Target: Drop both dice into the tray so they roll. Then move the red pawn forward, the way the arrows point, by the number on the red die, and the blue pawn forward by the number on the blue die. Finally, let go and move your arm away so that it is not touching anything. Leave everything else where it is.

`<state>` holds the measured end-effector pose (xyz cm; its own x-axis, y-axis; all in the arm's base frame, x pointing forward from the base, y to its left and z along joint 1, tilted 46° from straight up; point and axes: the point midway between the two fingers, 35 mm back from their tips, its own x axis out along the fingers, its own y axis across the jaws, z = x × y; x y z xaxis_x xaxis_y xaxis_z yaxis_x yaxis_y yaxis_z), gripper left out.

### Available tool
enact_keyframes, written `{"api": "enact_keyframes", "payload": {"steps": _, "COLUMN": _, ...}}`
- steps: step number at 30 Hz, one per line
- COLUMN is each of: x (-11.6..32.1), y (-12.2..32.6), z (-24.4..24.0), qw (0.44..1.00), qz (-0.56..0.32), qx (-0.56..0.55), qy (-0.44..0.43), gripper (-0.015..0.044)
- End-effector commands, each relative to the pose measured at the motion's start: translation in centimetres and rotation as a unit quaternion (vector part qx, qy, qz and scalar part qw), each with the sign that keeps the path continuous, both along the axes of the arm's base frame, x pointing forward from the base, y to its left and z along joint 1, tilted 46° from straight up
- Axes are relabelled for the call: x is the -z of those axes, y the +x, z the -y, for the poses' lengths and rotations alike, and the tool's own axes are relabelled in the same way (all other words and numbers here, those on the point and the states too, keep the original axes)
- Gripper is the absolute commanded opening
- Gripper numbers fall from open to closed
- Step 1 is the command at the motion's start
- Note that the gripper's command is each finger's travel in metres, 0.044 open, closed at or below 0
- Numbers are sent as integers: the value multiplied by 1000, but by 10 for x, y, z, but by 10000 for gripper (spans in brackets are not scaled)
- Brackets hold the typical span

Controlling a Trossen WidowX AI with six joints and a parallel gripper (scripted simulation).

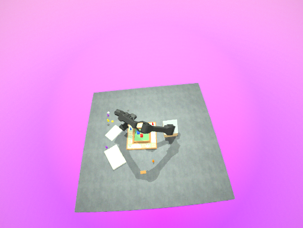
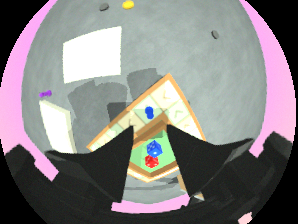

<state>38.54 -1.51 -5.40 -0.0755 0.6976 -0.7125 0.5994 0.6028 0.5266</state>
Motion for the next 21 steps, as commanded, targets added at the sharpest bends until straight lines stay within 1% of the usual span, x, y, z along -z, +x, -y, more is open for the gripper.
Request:
{"api": "enact_keyframes", "payload": {"steps": 1, "x": 1, "y": 1, "z": 3, "qw": 1000, "qz": -7, "qx": 12, "qy": 2, "gripper": 200}}
{"api": "enact_keyframes", "payload": {"steps": 21, "x": 25, "y": -2, "z": -20, "qw": 1000, "qz": -7, "qx": 12, "qy": 3, "gripper": 200}}
